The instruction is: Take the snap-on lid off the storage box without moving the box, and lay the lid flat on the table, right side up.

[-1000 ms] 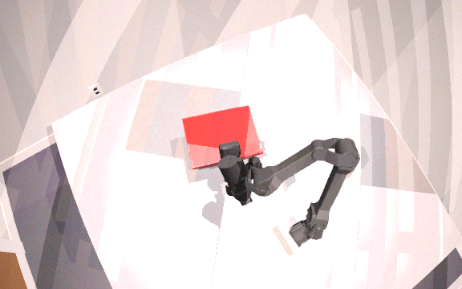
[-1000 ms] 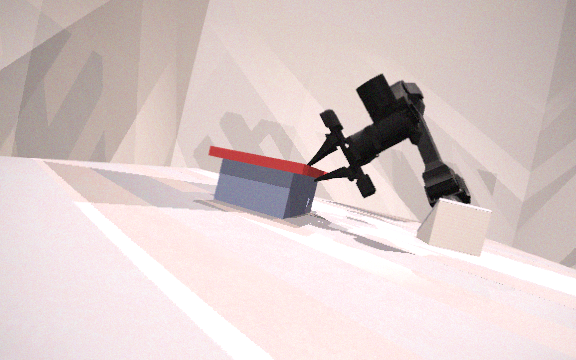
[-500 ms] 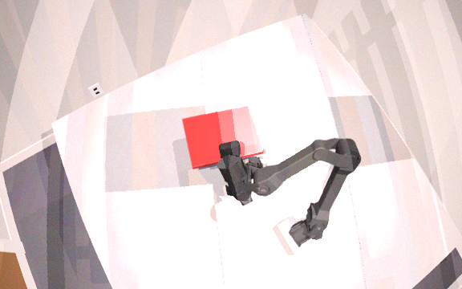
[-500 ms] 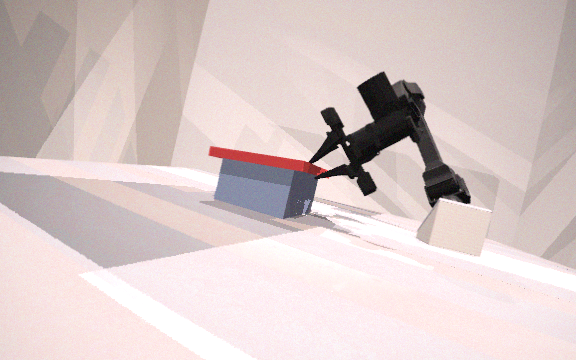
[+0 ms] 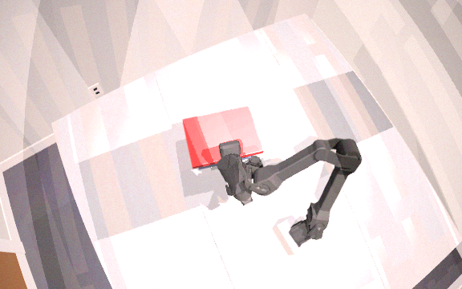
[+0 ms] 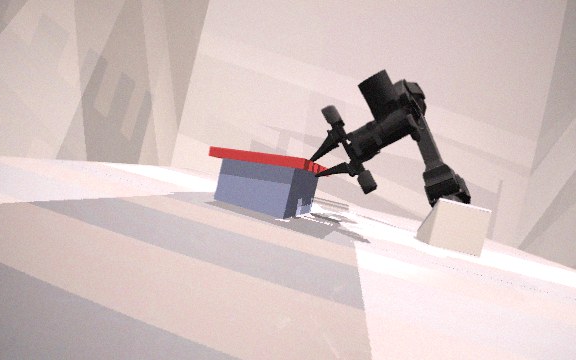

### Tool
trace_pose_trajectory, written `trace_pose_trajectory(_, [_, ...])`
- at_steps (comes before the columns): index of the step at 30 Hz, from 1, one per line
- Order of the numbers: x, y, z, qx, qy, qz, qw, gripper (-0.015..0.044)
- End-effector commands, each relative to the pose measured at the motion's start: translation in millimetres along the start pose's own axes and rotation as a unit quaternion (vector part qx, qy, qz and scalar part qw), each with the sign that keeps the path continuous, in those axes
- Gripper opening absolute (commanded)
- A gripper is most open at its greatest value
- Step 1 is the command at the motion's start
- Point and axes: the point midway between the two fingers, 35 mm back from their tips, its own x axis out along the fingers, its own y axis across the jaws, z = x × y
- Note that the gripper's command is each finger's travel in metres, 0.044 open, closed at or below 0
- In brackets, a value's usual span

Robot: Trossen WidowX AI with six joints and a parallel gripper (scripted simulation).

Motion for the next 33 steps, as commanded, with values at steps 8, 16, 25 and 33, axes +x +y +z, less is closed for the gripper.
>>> trace_pose_trajectory(8, [-2.4,2.9,-0.1,0.001,0.001,0.002,1.000,0.0000])
trace_pose_trajectory(16, [-1.2,2.5,-0.1,0.000,0.000,0.001,1.000,0.0000])
trace_pose_trajectory(25, [-0.6,3.0,-0.1,0.000,0.000,0.001,1.000,0.0000])
trace_pose_trajectory(33, [-0.1,3.5,-0.1,0.000,0.000,0.001,1.000,0.0000])
